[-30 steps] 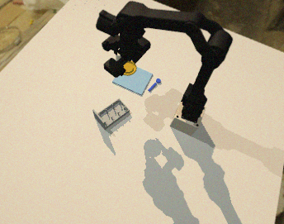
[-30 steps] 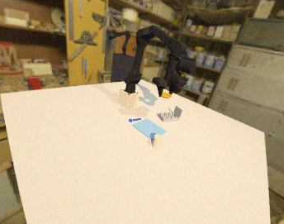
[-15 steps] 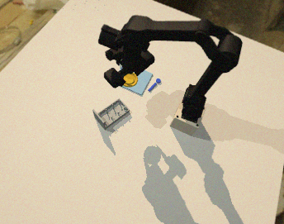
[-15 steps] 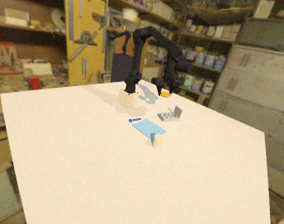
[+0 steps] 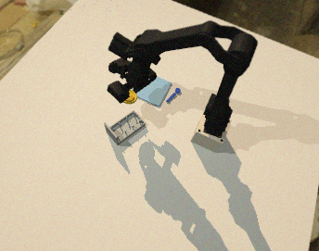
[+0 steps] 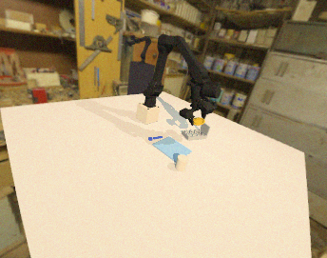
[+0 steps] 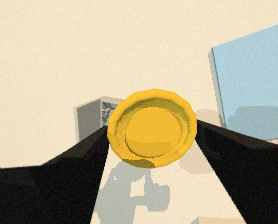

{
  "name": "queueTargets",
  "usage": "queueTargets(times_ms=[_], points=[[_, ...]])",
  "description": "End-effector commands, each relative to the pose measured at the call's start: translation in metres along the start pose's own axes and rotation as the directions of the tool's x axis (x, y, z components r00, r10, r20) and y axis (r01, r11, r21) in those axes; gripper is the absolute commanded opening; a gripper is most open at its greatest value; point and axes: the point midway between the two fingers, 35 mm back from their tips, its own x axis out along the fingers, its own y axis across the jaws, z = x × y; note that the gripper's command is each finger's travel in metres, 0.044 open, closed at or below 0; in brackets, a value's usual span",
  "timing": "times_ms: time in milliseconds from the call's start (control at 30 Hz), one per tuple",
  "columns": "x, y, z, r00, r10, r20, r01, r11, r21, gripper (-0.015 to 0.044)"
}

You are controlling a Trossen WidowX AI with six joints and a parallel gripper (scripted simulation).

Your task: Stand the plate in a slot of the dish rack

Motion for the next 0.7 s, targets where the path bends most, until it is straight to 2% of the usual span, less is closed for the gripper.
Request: queueTargets(times_ms=[0, 300, 667], points=[[0.016, 0.002, 0.010, 0.995, 0.093, 0.031, -0.091, 0.994, -0.059, 0.0000], [0.043, 0.002, 0.025, 0.960, 0.264, 0.095, -0.243, 0.952, -0.186, 0.0000], [0.065, -0.004, 0.032, 0.881, 0.443, 0.164, -0.361, 0.855, -0.371, 0.0000]])
